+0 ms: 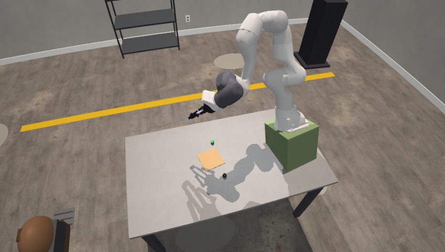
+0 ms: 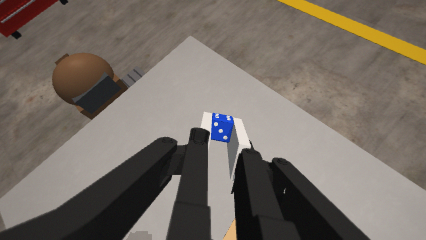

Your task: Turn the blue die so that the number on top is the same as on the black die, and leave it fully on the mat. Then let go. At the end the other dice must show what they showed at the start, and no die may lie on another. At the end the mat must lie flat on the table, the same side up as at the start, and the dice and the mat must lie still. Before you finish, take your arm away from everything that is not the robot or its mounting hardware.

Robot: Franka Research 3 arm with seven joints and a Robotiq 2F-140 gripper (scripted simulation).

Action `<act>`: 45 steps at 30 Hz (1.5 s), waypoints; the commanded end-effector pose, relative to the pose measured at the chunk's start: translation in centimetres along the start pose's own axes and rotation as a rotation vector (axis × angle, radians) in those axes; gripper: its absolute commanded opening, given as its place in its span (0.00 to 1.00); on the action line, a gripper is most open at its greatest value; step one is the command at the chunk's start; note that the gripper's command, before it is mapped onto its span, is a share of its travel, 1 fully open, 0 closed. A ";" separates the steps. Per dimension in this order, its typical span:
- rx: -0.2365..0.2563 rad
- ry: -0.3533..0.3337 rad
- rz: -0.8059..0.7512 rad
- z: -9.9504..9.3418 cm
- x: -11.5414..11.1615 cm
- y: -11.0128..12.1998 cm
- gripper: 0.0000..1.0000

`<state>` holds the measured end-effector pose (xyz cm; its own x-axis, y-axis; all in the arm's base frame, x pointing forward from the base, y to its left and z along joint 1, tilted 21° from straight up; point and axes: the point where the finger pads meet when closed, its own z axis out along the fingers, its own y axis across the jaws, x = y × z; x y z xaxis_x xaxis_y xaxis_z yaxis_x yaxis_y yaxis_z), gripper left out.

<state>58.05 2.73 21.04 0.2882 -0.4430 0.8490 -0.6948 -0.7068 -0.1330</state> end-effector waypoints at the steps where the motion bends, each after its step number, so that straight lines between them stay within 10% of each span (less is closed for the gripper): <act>1: -0.001 0.050 -0.166 0.0 1.2 0.2 0.09; 45: -0.051 0.379 -1.008 -1.4 5.4 -1.0 0.09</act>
<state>59.26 1.84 26.10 0.5010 0.4222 0.7555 -0.3456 -0.7028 0.6218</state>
